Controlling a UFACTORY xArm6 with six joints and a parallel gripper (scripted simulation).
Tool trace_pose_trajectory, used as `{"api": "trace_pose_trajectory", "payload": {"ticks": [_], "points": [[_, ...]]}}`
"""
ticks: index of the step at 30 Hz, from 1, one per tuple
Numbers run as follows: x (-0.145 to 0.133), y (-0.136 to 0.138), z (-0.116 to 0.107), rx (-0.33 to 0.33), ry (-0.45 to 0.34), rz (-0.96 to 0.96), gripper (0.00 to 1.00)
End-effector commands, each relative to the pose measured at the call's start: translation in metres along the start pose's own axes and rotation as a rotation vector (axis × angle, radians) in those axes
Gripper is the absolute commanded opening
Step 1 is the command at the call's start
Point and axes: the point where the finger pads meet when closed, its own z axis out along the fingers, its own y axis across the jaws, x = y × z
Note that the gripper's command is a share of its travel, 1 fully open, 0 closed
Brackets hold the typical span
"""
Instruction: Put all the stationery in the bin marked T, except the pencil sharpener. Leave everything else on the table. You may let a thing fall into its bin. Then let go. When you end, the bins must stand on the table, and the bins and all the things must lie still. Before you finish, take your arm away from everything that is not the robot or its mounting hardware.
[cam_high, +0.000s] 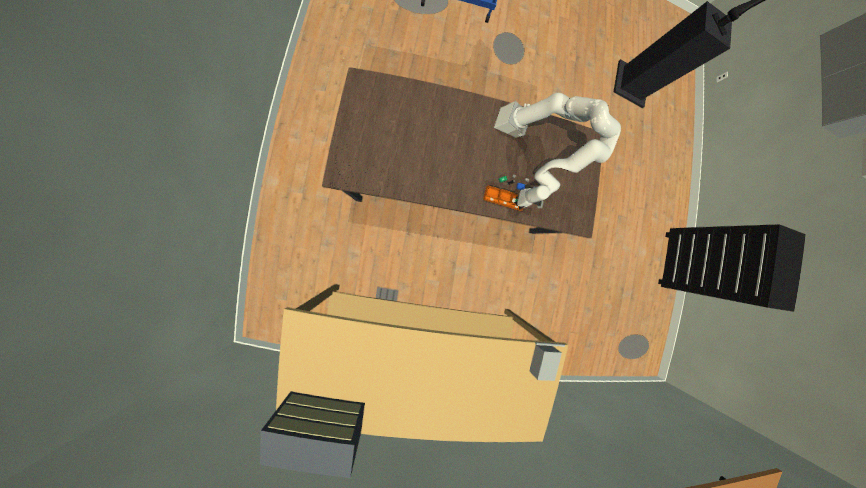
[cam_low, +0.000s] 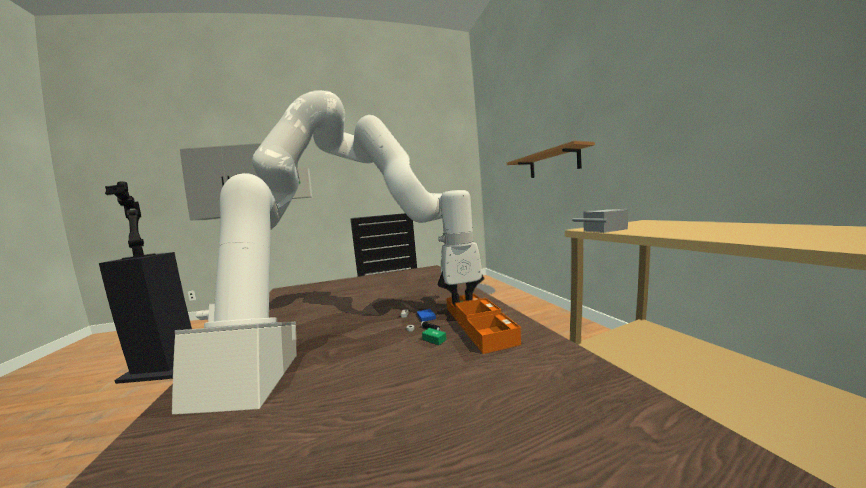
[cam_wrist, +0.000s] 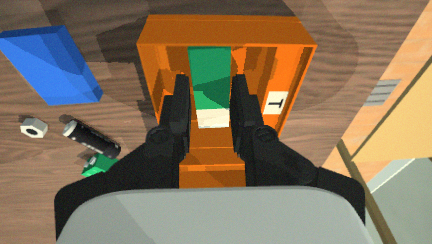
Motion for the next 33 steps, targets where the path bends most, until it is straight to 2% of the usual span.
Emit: {"api": "trace_pose_trajectory", "payload": {"ticks": [1, 8, 33], "points": [[0.0, 0.001, -0.001, -0.004, 0.0, -0.001, 0.29], [0.0, 0.001, -0.001, -0.004, 0.0, -0.001, 0.29], [0.0, 0.001, -0.036, -0.004, 0.0, -0.001, 0.29]]}}
